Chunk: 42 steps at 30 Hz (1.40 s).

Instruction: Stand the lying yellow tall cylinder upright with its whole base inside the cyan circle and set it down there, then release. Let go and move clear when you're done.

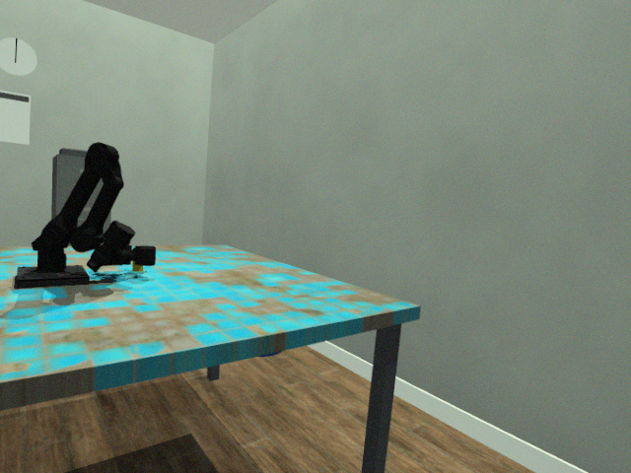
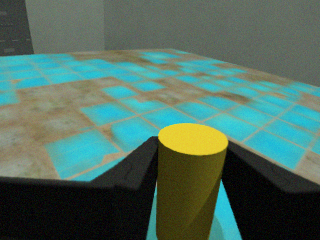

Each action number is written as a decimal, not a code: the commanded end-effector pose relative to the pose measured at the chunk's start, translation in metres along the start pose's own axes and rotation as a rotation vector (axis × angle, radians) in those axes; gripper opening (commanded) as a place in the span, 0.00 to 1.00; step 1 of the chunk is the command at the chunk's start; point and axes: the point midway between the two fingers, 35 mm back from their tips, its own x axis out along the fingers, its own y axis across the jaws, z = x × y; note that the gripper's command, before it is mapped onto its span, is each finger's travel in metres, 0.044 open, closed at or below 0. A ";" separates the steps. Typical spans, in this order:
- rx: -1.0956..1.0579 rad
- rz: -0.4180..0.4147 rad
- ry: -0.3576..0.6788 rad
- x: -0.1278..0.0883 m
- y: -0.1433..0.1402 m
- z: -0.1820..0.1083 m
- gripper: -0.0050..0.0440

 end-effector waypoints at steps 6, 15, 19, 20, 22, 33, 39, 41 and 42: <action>-0.039 -0.013 -0.010 0.002 -0.002 0.002 0.32; -0.039 -0.013 -0.010 0.002 -0.002 0.002 0.32; -0.039 -0.013 -0.010 0.002 -0.002 0.002 0.46; -0.039 -0.013 -0.010 0.002 -0.002 0.002 0.46; -0.039 -0.013 -0.010 0.002 -0.002 0.002 0.56; -0.039 -0.013 -0.010 0.002 -0.002 0.002 0.92; -0.039 -0.013 -0.010 0.002 -0.002 0.002 0.92; -0.039 -0.013 -0.010 0.002 -0.002 0.002 0.92; -0.039 -0.013 -0.010 0.002 -0.002 0.002 0.92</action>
